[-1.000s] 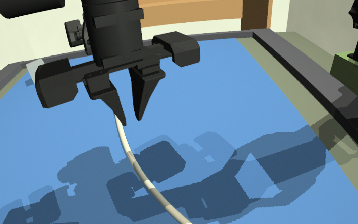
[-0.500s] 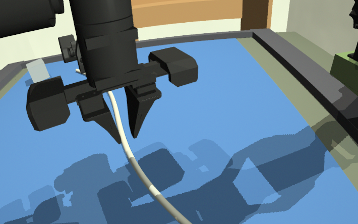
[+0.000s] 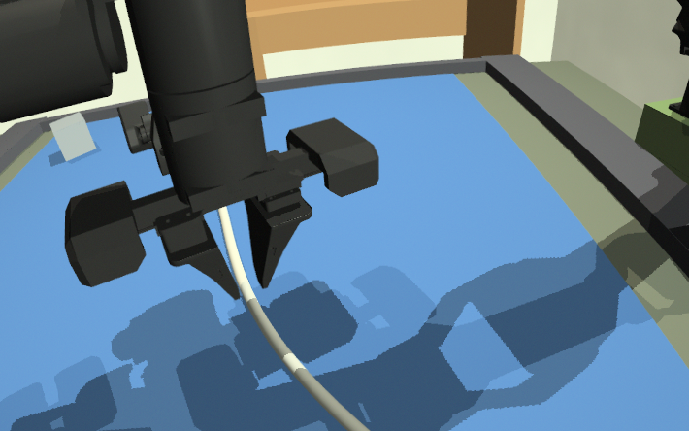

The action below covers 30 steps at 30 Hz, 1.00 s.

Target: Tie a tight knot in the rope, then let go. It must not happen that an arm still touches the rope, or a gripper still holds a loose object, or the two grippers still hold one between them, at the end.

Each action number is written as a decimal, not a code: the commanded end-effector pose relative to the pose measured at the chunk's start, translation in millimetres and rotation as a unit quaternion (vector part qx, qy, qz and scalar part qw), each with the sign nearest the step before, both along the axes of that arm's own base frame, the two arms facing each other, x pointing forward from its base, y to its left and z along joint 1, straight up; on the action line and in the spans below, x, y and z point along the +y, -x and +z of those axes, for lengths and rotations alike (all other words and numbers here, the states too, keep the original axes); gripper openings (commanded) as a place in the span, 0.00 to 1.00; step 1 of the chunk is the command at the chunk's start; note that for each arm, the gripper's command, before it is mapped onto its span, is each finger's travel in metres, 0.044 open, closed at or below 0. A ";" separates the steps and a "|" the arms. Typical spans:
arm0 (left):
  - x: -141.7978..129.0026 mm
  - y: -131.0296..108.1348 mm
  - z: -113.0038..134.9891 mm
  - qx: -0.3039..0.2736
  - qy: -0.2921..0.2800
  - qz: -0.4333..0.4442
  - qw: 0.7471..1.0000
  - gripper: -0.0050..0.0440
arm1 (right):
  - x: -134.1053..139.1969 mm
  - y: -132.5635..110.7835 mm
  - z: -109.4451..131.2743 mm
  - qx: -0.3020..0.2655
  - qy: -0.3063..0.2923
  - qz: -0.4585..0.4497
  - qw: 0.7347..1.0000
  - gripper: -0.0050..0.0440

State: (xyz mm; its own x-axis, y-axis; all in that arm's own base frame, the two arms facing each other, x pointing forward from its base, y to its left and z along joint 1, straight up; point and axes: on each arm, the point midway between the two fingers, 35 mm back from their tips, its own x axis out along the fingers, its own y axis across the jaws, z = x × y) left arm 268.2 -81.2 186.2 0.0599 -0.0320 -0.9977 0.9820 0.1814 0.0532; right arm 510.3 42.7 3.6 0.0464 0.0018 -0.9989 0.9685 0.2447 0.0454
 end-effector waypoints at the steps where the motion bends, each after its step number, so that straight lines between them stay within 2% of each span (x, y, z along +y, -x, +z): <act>1: -0.7 0.3 5.7 -0.008 0.005 -0.001 1.000 0.28 | 0.3 -5.1 9.2 -0.015 0.000 -0.001 1.000 0.28; 30: -0.7 0.3 5.7 -0.008 0.005 -0.001 1.000 0.28 | 0.4 -6.5 -12.7 -0.006 0.001 -0.001 1.000 0.28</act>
